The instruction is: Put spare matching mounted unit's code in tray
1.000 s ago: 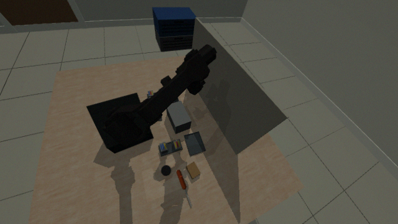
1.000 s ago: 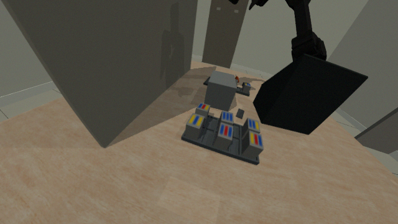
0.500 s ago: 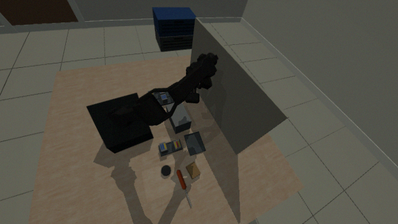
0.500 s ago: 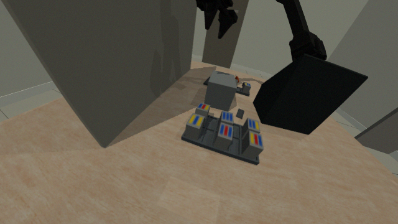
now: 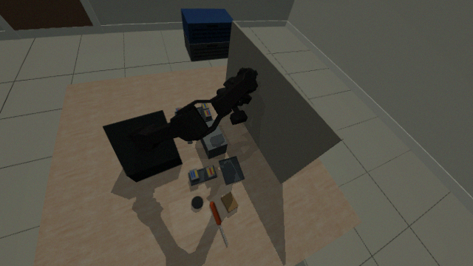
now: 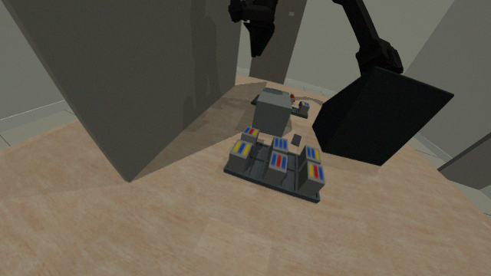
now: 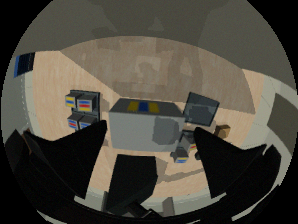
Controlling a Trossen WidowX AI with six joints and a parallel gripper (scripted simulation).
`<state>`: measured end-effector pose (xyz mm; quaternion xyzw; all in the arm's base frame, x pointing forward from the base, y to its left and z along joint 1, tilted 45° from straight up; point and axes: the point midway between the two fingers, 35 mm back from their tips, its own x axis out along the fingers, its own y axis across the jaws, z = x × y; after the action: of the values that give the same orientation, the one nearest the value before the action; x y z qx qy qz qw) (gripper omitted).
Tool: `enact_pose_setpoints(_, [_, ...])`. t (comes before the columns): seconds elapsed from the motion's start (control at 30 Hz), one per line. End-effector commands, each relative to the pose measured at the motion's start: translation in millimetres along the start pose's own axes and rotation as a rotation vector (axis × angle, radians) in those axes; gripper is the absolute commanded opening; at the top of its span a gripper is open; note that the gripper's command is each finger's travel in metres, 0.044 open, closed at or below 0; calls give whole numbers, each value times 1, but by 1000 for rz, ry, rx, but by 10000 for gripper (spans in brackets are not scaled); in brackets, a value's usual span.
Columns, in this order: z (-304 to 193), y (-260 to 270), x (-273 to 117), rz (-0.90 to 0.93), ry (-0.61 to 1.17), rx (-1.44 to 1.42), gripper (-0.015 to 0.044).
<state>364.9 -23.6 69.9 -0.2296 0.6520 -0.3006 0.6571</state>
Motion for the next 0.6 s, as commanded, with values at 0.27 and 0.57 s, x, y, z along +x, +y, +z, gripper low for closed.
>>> enact_pose_setpoints(0.27, [1, 0, 1, -5, 0, -9, 440])
enact_pose_setpoints(0.57, [-2, 111, 25, 9, -7, -725, 440])
